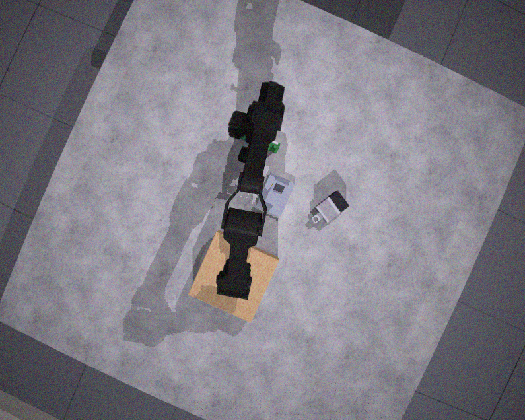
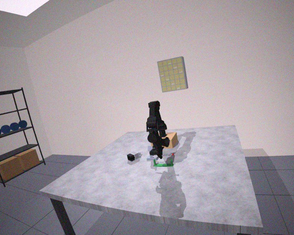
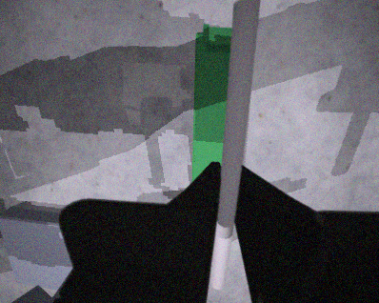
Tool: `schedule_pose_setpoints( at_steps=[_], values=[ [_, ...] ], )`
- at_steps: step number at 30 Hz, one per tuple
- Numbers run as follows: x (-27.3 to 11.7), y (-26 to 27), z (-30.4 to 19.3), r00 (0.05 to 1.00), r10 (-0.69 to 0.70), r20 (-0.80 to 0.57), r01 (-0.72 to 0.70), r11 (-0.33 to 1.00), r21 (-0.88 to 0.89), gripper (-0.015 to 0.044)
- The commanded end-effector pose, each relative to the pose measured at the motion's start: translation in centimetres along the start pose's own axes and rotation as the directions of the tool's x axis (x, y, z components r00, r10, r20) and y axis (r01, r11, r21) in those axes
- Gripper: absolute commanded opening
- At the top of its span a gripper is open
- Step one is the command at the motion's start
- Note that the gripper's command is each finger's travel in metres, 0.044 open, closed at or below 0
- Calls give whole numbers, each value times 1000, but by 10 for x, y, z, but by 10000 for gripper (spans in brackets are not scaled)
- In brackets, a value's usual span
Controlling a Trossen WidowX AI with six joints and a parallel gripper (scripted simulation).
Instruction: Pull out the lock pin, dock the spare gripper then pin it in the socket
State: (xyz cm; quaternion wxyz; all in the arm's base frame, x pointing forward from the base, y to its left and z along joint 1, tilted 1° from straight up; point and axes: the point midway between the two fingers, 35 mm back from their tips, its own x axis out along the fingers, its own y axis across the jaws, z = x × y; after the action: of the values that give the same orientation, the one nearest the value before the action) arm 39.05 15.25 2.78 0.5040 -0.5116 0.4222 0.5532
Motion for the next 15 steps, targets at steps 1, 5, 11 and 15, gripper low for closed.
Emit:
schedule_pose_setpoints(
  at_steps=[1, 5, 11, 15],
  values=[
    [-4, 2, -11, 1000, 5, 2, -5, 1000, -3, 0],
    [-7, 2, -19, 1000, 5, 1, -5, 1000, -4, 0],
    [-1, 2, -19, 1000, 3, 0, -3, 1000, -5, 0],
    [5, 2, -20, 1000, 0, -1, 0, 1000, -6, 0]
  ],
)
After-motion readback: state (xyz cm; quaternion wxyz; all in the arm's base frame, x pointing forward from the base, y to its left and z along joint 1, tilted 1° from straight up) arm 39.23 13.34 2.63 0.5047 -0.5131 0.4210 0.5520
